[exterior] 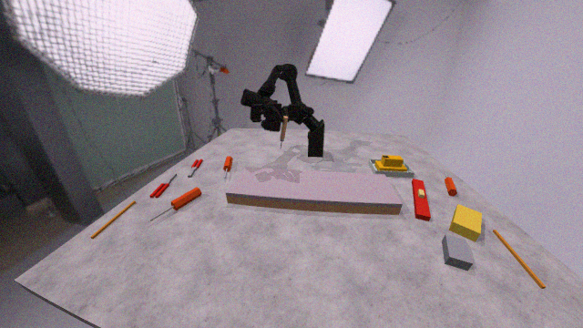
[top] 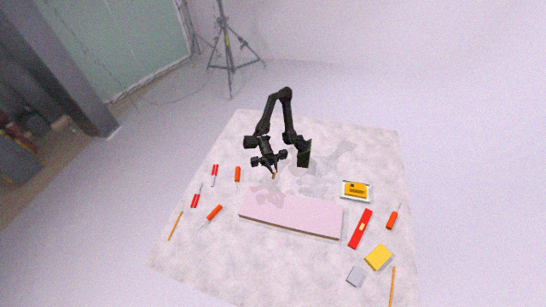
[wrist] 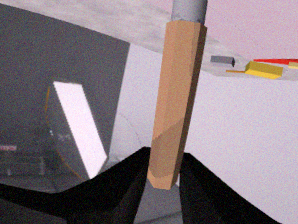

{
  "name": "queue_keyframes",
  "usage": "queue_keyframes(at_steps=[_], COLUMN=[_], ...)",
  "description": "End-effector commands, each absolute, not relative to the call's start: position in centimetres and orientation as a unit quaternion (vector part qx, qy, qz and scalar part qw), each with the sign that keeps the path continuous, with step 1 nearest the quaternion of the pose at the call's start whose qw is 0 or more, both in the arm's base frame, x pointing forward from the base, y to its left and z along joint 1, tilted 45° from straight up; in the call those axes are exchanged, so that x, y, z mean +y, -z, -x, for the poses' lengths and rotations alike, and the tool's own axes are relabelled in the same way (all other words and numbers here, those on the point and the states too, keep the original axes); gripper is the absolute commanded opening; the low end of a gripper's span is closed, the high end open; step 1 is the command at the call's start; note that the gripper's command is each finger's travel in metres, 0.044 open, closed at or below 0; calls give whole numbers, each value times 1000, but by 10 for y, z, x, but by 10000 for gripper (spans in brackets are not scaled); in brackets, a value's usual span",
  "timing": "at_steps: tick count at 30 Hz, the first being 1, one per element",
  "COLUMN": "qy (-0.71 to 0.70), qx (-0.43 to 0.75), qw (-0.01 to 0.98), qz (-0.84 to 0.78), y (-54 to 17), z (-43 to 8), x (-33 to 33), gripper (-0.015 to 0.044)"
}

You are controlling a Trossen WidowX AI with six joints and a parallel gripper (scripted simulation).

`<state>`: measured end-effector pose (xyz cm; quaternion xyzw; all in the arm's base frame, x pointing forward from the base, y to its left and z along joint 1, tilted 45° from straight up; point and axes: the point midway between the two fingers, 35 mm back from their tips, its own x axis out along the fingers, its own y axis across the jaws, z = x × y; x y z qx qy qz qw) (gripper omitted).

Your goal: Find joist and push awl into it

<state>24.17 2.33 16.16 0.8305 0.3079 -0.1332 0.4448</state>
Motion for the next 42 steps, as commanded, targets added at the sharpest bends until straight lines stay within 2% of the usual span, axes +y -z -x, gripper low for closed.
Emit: queue_keyframes(at_steps=[1, 33, 42], qy=[122, 77, 75], qx=[324, 419, 423], qw=[438, 367, 363], qz=[-829, -827, -826], y=[-162, -125, -121], z=[-253, -326, -329], x=[28, 60, 62], gripper=[0, 0, 0])
